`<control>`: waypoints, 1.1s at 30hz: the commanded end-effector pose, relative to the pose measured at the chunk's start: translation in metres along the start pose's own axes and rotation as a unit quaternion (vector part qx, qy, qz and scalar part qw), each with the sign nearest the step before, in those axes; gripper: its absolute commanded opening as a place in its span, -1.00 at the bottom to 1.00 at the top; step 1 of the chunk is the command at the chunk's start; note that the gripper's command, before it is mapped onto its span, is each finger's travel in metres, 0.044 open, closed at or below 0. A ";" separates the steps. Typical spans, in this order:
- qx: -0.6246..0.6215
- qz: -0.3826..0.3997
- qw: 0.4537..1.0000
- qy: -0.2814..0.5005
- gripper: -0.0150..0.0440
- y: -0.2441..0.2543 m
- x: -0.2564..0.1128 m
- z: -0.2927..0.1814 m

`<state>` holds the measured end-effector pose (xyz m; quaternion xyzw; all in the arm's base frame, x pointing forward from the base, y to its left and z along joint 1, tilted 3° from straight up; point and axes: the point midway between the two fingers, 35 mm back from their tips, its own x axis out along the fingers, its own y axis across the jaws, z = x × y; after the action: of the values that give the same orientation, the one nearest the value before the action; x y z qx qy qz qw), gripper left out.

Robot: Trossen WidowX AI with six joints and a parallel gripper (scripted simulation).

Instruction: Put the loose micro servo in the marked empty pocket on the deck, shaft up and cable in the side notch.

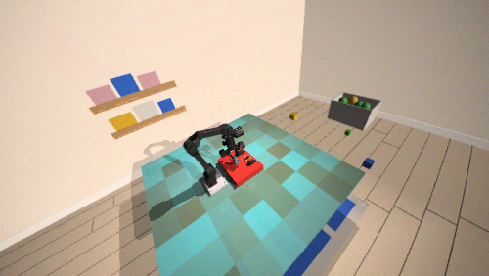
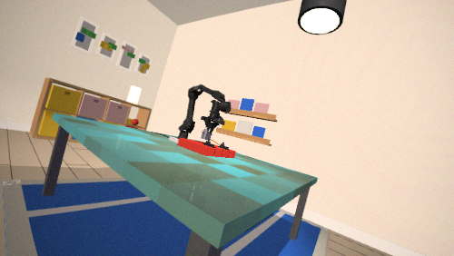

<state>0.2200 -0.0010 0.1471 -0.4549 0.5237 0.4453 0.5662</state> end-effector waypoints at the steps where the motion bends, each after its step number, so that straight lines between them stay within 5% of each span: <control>1: 0.005 -0.004 1.000 -0.002 -0.49 0.000 -0.002 -0.003; 17: 0.261 -0.003 0.965 -0.003 -0.49 0.000 -0.002 -0.003; 33: 0.517 -0.002 0.856 -0.004 -0.49 0.000 -0.002 -0.003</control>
<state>0.2195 -0.0042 0.1481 -0.1299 0.6707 0.1415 0.7165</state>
